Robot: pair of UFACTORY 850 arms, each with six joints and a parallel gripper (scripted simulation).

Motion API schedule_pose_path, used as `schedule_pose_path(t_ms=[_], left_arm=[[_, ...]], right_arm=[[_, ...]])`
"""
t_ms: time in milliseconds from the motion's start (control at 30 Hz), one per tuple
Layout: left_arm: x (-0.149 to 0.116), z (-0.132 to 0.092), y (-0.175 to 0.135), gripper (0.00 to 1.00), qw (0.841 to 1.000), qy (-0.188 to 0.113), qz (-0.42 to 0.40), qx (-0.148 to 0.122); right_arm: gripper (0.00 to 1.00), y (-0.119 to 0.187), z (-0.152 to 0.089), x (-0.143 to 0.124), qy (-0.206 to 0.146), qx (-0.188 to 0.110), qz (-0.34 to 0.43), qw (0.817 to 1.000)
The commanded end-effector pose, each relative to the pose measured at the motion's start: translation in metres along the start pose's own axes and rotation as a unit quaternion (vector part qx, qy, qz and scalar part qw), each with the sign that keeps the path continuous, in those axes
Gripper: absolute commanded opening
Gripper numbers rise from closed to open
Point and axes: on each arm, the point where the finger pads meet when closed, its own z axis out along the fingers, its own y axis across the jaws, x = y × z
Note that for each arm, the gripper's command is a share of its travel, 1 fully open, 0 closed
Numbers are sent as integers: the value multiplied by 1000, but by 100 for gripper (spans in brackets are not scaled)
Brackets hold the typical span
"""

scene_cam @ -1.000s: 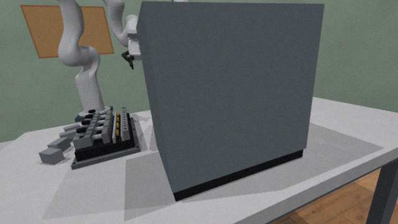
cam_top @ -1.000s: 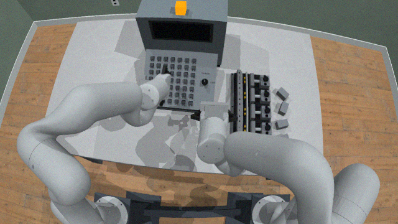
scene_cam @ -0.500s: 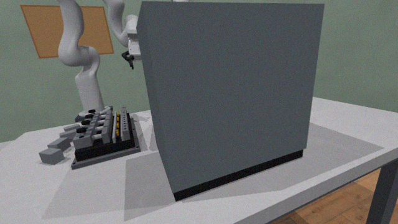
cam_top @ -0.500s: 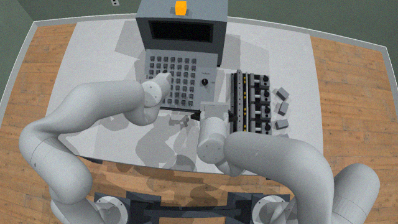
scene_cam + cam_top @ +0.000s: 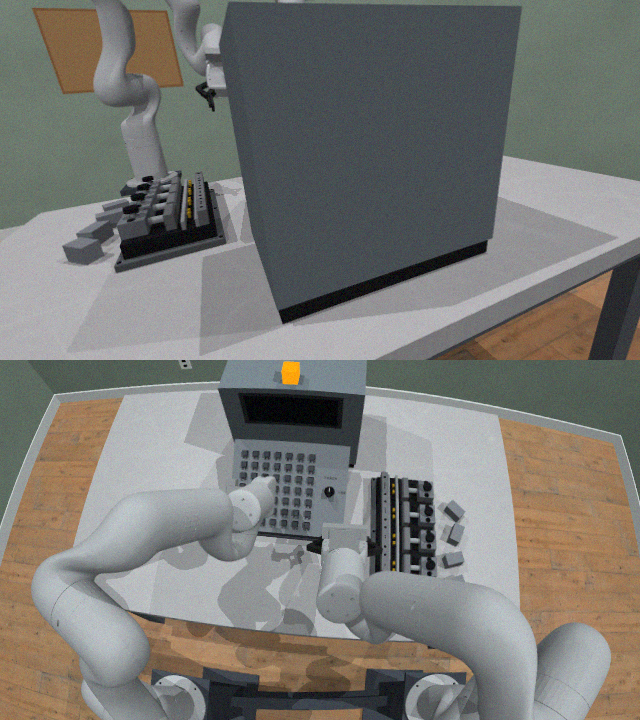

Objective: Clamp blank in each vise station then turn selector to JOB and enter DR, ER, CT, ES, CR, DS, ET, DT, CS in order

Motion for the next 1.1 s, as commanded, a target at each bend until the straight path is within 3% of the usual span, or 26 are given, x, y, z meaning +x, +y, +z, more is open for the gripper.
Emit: schedule_pose_path(t_ms=[0, 67, 567, 1067], left_arm=[[0, 37, 1, 0, 1000, 0, 0, -1], [0, 60, 1, 0, 1000, 0, 0, -1], [0, 86, 1, 0, 1000, 0, 0, -1], [0, 88, 1, 0, 1000, 0, 0, -1]], right_arm=[[100, 0, 0, 1, 1, 0, 1, 1000], [100, 0, 0, 1, 1, 0, 1, 1000], [100, 0, 0, 1, 1, 0, 1, 1000], [100, 0, 0, 1, 1, 0, 1, 1000]])
